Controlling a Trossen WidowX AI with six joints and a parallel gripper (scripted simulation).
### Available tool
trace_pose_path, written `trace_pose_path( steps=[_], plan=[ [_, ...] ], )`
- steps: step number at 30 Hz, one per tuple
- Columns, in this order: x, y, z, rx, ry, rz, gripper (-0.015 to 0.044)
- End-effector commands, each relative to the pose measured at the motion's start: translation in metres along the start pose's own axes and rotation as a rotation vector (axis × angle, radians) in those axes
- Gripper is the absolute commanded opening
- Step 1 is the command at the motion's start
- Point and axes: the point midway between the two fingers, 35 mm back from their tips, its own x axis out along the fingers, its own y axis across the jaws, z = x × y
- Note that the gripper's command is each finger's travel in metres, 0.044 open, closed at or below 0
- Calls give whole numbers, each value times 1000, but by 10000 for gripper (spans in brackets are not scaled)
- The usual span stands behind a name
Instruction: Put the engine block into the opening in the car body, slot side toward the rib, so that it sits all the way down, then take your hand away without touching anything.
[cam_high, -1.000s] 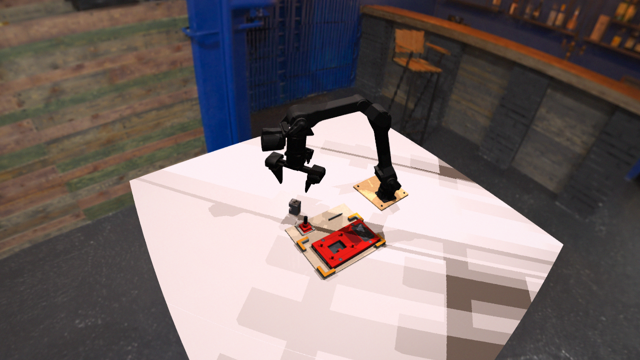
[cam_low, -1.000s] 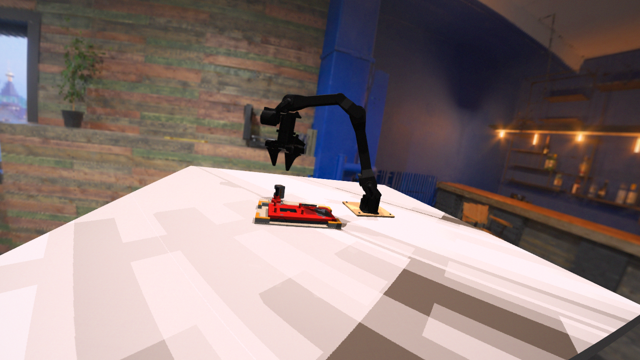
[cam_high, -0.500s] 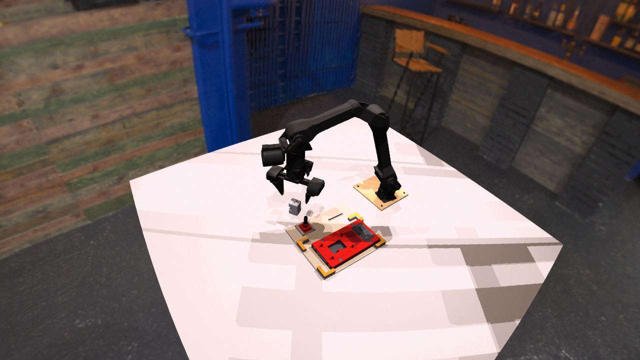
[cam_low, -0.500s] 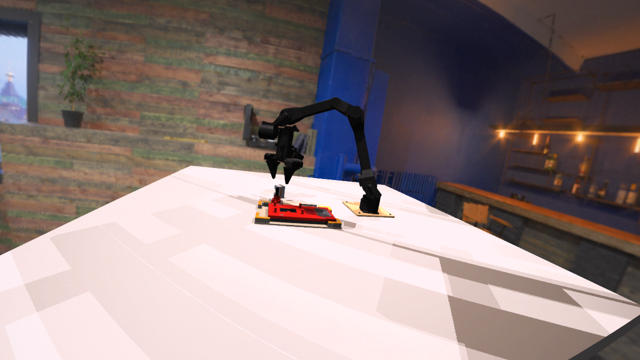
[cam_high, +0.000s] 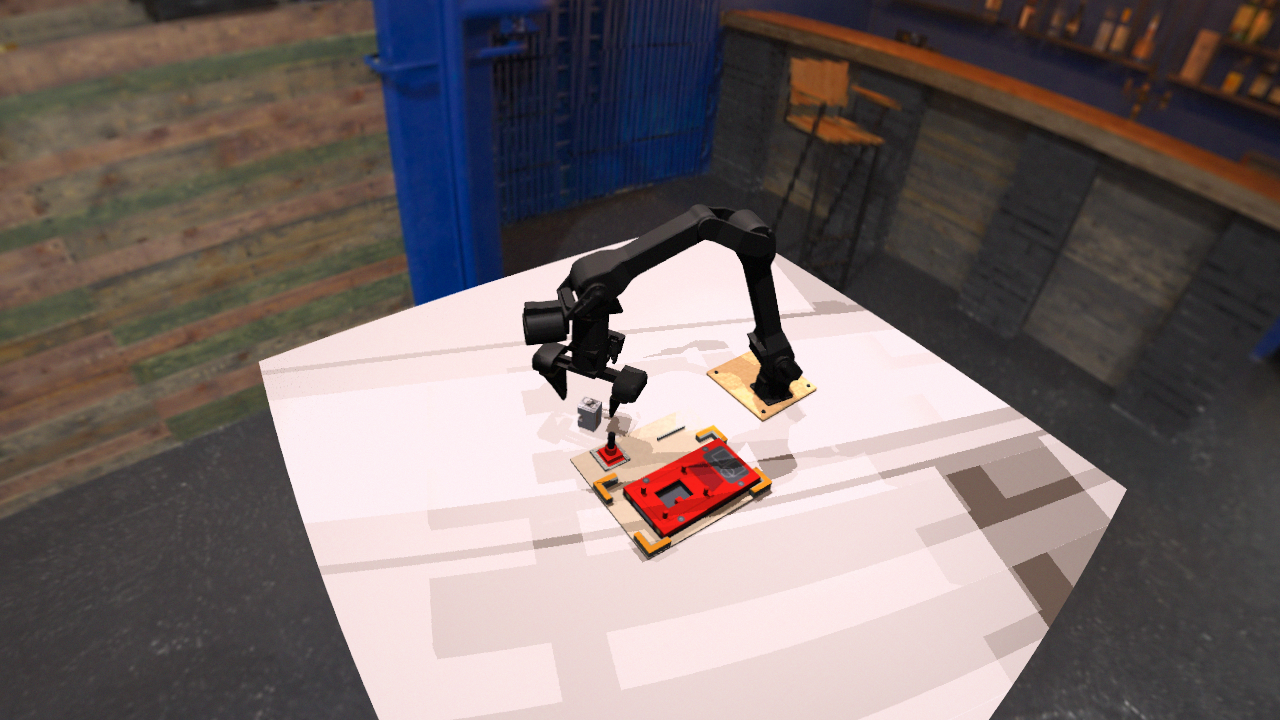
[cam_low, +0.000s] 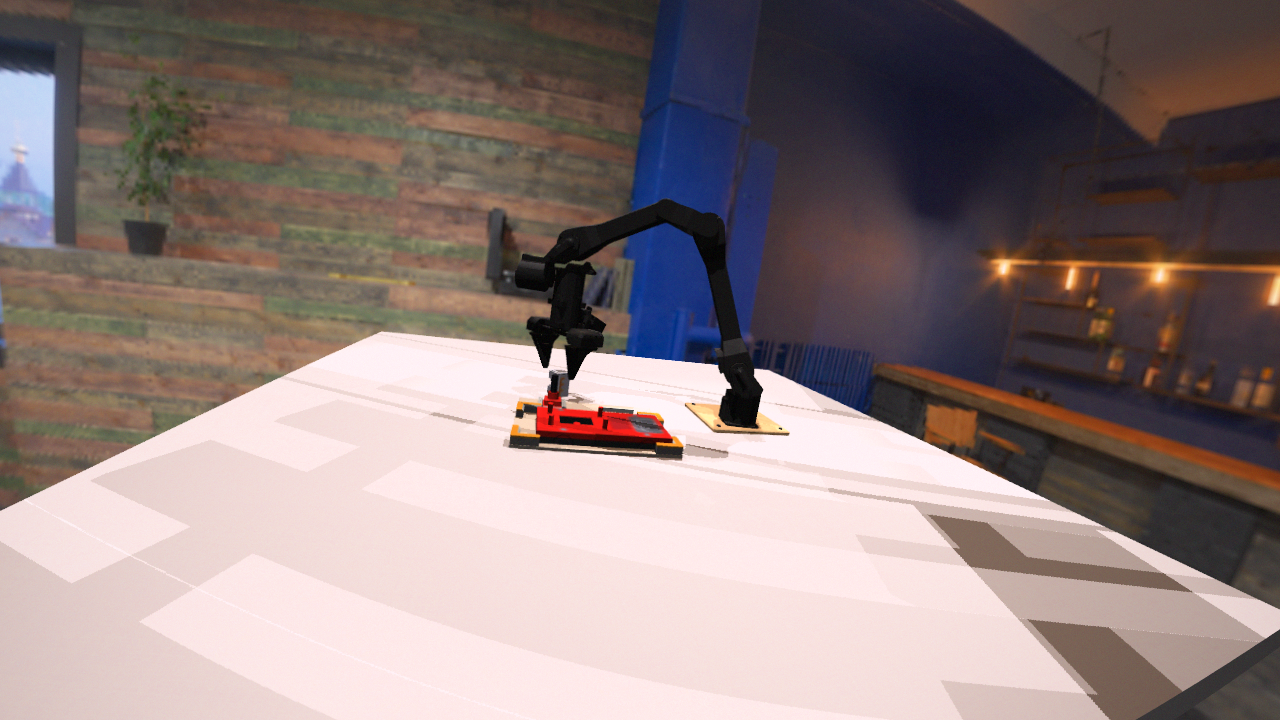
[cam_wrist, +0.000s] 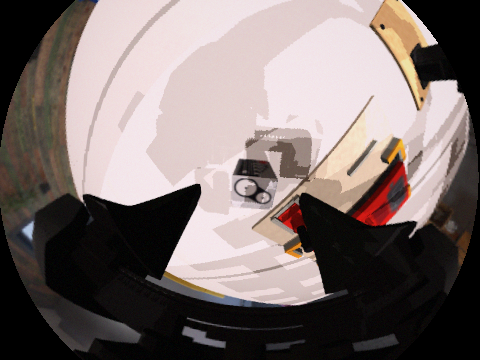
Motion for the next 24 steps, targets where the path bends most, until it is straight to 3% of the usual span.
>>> trace_pose_path(
  steps=[1,17,24],
  plan=[
    [9,-1,2,0,-9,-6,440],
    [32,-2,3,0,-9,-7,440],
    [32,-2,3,0,-9,-7,256]
  ],
)
